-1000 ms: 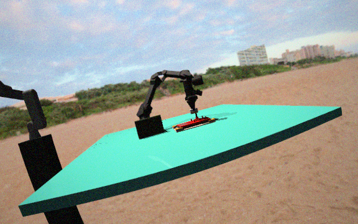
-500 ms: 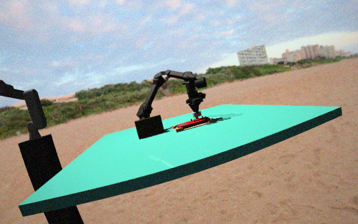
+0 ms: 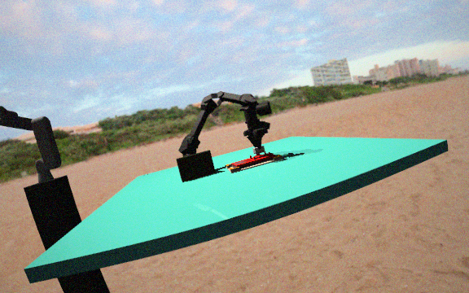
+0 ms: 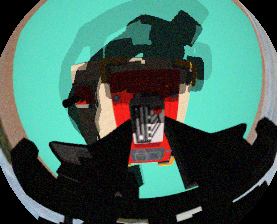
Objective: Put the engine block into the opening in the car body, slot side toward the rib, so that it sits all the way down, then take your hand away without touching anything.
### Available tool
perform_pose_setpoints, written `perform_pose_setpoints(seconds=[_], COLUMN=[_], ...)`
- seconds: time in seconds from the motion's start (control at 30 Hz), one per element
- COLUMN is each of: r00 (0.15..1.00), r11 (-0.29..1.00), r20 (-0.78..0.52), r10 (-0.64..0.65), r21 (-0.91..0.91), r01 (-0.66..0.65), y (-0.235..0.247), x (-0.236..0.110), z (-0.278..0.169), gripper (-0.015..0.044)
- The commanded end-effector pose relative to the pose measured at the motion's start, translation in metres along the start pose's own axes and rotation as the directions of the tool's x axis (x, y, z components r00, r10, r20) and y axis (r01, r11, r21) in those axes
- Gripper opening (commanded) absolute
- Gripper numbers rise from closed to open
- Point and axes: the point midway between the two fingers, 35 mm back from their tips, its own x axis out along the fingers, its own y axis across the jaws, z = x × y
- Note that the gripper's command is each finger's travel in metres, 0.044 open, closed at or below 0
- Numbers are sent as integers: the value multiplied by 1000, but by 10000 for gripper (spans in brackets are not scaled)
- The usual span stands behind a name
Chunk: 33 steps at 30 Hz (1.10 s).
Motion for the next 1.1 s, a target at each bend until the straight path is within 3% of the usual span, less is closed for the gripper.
perform_pose_setpoints(seconds=[0.0, 1.07], r00=[1000, 1000], r11=[1000, 1000], r20=[-1, -1], r10=[-4, -4], r21=[22, -17], r01=[4, 4], y=[-1, -2], x=[0, 1], z=[0, 0], gripper=[158, 158])
